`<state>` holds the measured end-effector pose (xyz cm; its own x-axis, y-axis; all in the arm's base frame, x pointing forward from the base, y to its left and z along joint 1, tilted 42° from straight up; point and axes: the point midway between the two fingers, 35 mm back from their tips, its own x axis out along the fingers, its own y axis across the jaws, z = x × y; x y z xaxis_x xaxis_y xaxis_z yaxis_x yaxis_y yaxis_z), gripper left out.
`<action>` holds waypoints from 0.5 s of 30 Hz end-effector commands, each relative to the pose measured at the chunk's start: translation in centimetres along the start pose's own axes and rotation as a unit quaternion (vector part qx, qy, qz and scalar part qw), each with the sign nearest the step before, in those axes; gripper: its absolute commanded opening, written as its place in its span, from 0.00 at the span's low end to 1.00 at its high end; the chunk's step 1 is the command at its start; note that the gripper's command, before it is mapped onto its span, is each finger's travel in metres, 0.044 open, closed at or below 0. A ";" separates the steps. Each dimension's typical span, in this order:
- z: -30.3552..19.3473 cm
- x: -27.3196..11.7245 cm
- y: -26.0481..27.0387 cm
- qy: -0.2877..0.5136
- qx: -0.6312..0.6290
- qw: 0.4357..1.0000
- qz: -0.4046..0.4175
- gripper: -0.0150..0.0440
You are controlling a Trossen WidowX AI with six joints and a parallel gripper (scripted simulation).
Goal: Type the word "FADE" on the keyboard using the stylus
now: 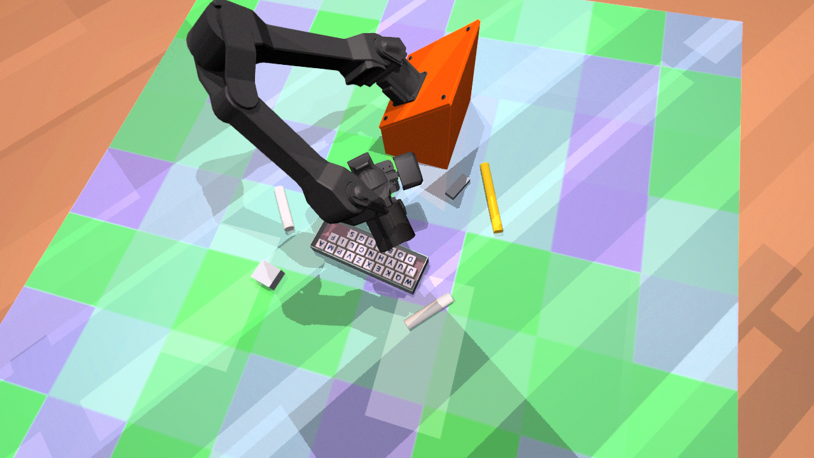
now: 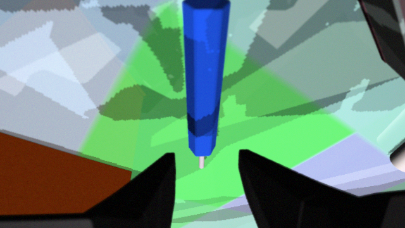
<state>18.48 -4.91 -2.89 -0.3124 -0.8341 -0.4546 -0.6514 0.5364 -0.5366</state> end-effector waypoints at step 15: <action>0.7 1.4 0.0 0.001 -0.003 1.000 -0.002 0.51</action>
<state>18.54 -5.77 -3.86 -0.3127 -0.8344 -0.4538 -0.6516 0.5361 -0.5367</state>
